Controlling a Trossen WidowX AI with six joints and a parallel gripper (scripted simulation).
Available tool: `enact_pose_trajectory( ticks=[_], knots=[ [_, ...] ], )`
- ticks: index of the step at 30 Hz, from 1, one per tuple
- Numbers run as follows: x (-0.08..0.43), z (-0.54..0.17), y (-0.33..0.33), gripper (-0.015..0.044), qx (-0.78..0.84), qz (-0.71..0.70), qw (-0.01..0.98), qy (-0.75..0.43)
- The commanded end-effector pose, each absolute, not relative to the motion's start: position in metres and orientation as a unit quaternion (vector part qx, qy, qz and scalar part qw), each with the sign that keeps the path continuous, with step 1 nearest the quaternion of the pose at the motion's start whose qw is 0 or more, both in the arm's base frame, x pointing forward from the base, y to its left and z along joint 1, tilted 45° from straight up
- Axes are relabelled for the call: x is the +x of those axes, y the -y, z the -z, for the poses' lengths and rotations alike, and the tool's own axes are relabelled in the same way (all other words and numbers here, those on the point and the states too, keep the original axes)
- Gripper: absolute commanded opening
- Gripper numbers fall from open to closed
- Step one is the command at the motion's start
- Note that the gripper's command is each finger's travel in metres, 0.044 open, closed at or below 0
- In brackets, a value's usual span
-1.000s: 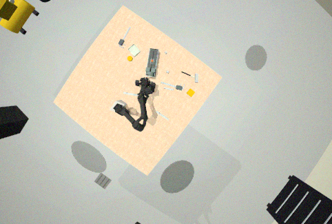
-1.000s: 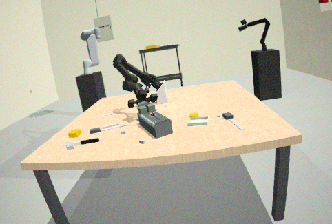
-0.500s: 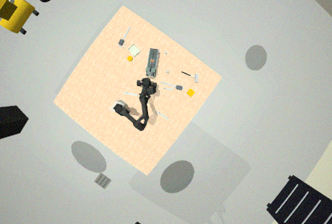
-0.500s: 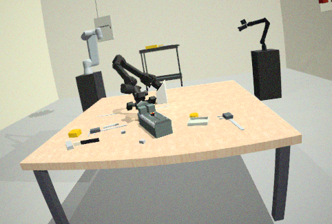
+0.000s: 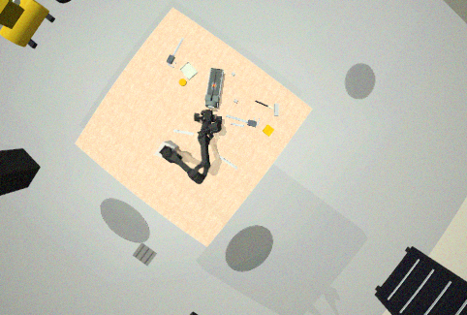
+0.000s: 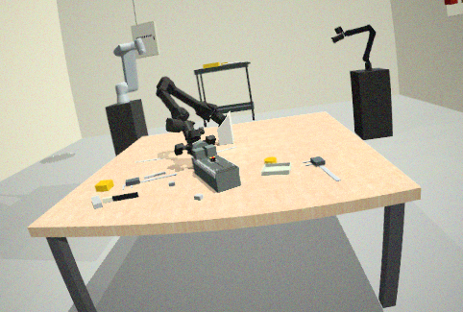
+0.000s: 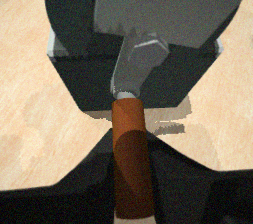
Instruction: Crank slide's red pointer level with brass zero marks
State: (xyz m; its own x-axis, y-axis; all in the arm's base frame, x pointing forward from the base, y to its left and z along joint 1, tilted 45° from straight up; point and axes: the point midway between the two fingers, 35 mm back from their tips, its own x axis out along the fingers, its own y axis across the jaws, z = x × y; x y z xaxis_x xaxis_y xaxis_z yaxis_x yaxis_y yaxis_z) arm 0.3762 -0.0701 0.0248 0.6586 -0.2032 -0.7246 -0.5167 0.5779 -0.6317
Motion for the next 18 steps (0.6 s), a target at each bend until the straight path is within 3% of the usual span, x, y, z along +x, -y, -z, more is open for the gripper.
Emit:
enact_pose_trajectory(
  ticks=[1,18],
  knots=[
    [0.3811,-0.0294,0.0769,0.0000,-0.451,-0.091,0.793,-0.400],
    [0.3834,-0.0328,0.0789,0.0000,-0.451,-0.090,0.793,-0.400]
  ],
)
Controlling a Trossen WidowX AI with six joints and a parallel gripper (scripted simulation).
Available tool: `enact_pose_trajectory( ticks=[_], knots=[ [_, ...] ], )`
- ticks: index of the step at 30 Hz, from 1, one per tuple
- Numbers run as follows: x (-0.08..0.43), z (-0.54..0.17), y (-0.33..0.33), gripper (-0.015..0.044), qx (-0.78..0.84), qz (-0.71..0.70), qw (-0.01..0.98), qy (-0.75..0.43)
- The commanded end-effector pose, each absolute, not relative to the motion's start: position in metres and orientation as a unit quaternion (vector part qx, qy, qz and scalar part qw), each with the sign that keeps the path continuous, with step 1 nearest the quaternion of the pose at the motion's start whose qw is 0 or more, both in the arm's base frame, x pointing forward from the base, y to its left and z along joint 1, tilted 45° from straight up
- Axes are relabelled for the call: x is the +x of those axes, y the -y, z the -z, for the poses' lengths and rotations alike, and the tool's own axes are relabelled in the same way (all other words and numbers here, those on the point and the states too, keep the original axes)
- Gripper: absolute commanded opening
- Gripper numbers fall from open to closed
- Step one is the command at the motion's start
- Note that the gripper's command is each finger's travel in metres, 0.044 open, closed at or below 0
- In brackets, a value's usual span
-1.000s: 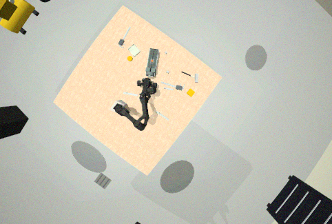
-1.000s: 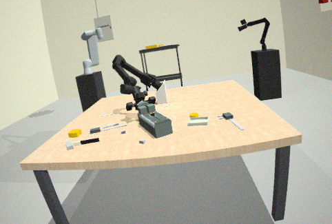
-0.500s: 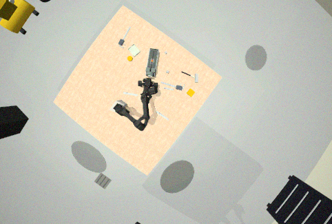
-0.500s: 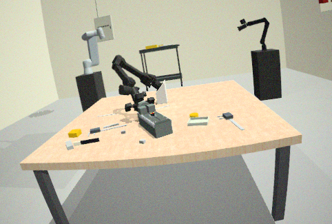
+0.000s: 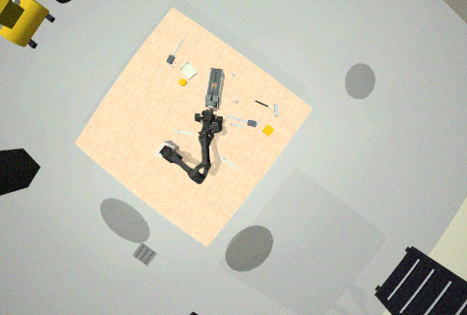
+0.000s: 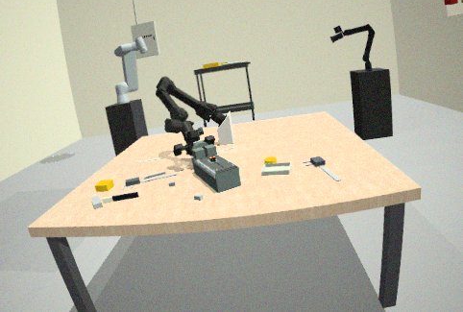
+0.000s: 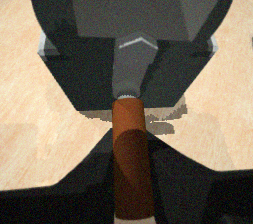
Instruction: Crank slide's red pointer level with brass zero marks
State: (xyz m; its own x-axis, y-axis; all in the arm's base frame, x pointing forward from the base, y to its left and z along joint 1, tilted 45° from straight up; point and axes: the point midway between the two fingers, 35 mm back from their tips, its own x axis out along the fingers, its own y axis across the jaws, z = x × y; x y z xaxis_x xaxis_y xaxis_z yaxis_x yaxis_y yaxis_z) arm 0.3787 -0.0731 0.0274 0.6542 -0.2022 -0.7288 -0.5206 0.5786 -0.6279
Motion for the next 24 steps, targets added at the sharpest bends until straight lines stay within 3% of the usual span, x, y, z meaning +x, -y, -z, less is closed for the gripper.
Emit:
enact_pose_trajectory(
  ticks=[1,24],
  knots=[
    [0.3835,-0.0329,0.0790,0.0000,-0.451,-0.090,0.793,-0.400],
    [0.3848,-0.0351,0.0801,0.0000,-0.451,-0.090,0.793,-0.400]
  ],
)
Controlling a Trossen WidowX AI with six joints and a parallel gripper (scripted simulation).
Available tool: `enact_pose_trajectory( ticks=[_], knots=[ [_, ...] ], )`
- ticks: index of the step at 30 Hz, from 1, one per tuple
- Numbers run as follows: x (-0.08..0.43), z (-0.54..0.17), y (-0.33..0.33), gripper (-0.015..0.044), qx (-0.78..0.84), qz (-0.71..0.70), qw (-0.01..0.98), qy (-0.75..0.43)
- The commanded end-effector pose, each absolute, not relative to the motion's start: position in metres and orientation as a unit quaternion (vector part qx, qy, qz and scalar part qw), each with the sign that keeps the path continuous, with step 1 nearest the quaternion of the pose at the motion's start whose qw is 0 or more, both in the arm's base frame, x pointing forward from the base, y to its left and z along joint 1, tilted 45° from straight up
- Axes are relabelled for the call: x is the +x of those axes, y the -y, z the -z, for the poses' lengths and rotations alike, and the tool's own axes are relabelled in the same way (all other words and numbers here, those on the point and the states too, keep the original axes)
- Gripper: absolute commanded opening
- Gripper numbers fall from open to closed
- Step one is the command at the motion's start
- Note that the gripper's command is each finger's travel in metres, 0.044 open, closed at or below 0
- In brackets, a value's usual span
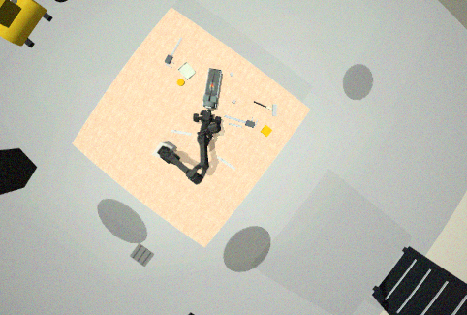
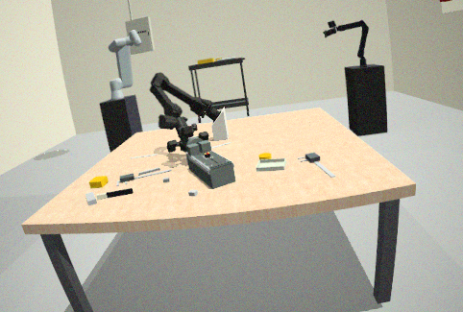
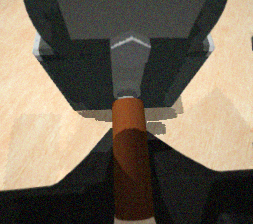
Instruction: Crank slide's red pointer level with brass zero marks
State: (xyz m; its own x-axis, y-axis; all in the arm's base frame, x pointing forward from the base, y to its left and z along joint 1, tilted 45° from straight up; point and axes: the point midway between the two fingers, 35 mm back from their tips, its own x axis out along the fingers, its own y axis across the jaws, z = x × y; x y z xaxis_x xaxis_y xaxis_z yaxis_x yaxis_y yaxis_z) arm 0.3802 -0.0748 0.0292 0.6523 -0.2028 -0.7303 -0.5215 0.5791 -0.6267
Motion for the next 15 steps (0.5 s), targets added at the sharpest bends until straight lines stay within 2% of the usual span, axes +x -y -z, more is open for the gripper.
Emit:
enact_pose_trajectory(
  ticks=[1,15],
  knots=[
    [0.3848,-0.0351,0.0801,0.0000,-0.451,-0.090,0.793,-0.400],
    [0.3854,-0.0362,0.0805,0.0000,-0.451,-0.090,0.793,-0.400]
  ],
)
